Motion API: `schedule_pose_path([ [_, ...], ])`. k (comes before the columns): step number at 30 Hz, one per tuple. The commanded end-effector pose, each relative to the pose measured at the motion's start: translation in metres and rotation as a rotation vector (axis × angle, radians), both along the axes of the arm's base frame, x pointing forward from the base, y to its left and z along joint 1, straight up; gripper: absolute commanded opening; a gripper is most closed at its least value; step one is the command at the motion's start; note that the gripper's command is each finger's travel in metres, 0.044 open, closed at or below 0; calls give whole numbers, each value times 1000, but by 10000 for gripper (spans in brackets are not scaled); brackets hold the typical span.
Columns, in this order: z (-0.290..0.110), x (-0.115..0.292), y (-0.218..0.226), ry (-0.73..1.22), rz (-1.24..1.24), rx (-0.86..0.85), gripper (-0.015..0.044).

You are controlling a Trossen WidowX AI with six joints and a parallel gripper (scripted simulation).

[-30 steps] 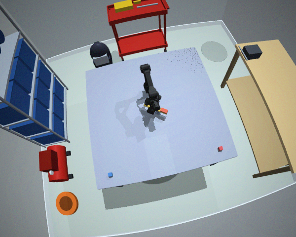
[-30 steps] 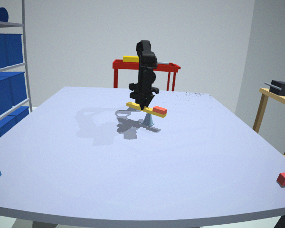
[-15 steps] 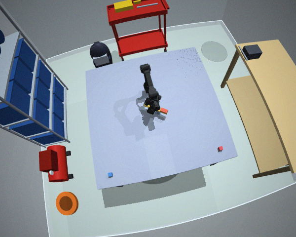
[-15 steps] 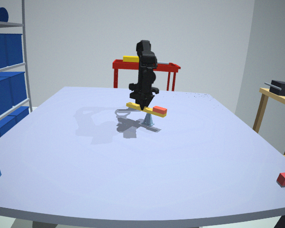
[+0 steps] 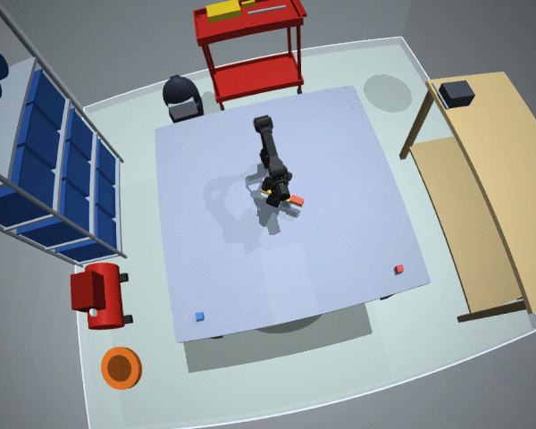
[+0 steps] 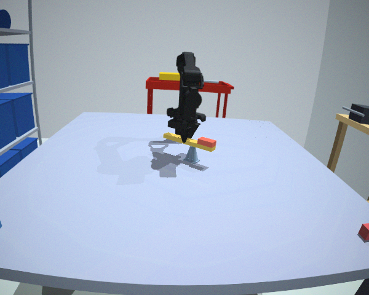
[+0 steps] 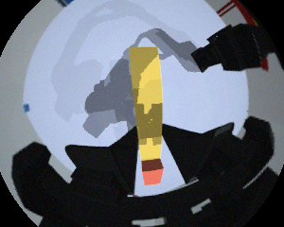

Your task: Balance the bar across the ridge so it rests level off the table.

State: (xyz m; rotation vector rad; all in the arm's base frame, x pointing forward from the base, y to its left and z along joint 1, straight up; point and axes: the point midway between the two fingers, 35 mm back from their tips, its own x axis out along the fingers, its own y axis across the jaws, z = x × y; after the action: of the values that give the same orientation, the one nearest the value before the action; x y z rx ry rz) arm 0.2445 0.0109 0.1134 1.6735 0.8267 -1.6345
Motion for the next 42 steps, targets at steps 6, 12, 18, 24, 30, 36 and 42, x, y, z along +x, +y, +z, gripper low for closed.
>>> schedule_pose_path([
  [6,0,0,0,0,0,0,0],
  [12,0,0,0,0,0,0,0],
  [18,0,0,0,0,0,0,0],
  [24,0,0,0,0,0,0,0],
  [30,0,0,0,0,0,0,0],
  [36,0,0,0,0,0,0,105],
  [42,0,0,0,0,0,0,167],
])
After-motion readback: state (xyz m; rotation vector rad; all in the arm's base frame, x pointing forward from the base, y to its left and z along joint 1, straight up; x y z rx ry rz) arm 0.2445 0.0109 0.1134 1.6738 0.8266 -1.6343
